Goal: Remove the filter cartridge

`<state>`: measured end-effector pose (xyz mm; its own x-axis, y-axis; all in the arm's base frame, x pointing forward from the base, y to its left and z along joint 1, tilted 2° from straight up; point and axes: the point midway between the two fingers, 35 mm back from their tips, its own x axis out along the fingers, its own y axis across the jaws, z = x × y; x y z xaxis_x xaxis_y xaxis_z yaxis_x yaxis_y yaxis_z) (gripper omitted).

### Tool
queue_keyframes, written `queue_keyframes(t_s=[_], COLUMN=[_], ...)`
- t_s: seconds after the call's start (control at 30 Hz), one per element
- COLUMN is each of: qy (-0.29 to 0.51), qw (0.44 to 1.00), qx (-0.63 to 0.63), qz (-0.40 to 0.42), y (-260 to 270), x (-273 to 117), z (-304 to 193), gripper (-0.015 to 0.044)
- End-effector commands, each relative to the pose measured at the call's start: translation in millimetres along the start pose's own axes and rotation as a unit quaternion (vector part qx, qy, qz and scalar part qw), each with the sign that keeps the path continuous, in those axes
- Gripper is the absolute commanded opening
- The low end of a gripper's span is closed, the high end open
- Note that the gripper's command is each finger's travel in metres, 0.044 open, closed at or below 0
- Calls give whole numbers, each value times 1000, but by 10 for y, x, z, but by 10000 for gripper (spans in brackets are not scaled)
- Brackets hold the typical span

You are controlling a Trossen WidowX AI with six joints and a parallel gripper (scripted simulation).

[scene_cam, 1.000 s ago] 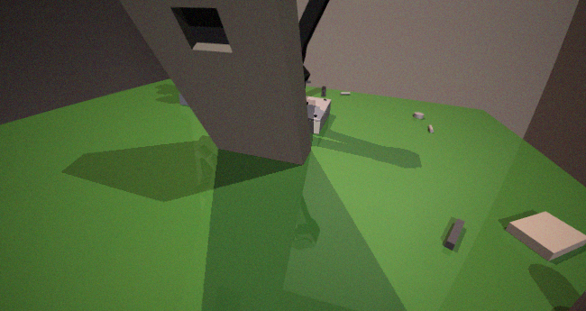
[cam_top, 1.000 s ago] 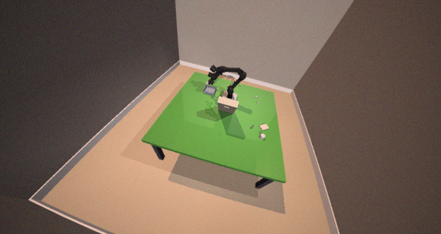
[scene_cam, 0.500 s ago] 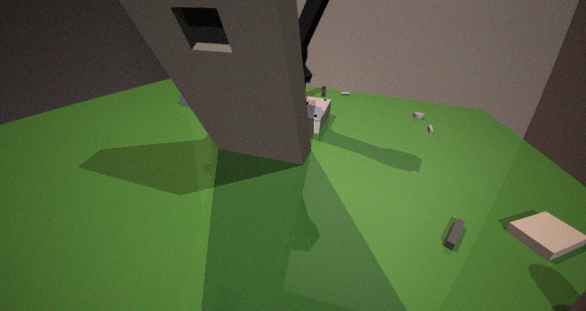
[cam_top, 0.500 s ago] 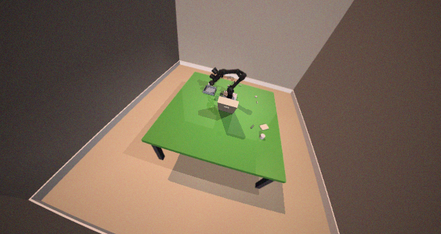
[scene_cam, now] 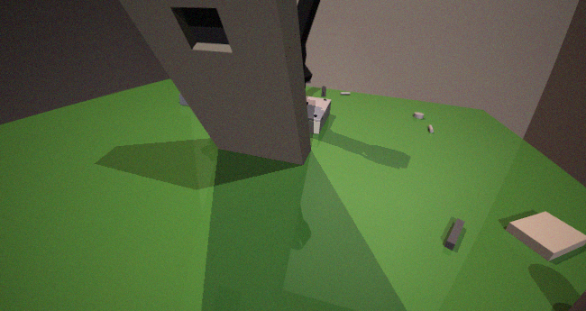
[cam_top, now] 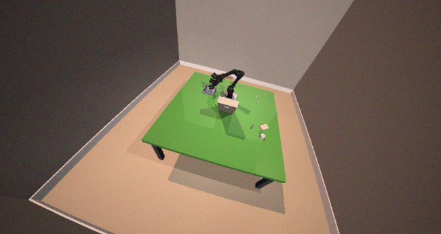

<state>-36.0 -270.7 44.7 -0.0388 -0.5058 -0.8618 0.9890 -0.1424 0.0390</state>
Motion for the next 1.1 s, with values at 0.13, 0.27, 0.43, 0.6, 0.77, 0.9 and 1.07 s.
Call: queue_keyframes(t_s=[0.13,0.27,0.43,0.6,0.77,0.9,1.07], qy=[3,3,3,3,3,4,-2], qw=[1000,1000,1000,1000,1000,1000,1000], qx=[0,0,0,0,0,0,1], qz=[0,0,0,0,0,0,-1], y=[0,0,0,0,1,3,2], x=[42,42,42,42,-238,-566,-465], z=[-49,-49,-49,-49,152,301,288], gripper=[79,184,315,440,440,440,440])
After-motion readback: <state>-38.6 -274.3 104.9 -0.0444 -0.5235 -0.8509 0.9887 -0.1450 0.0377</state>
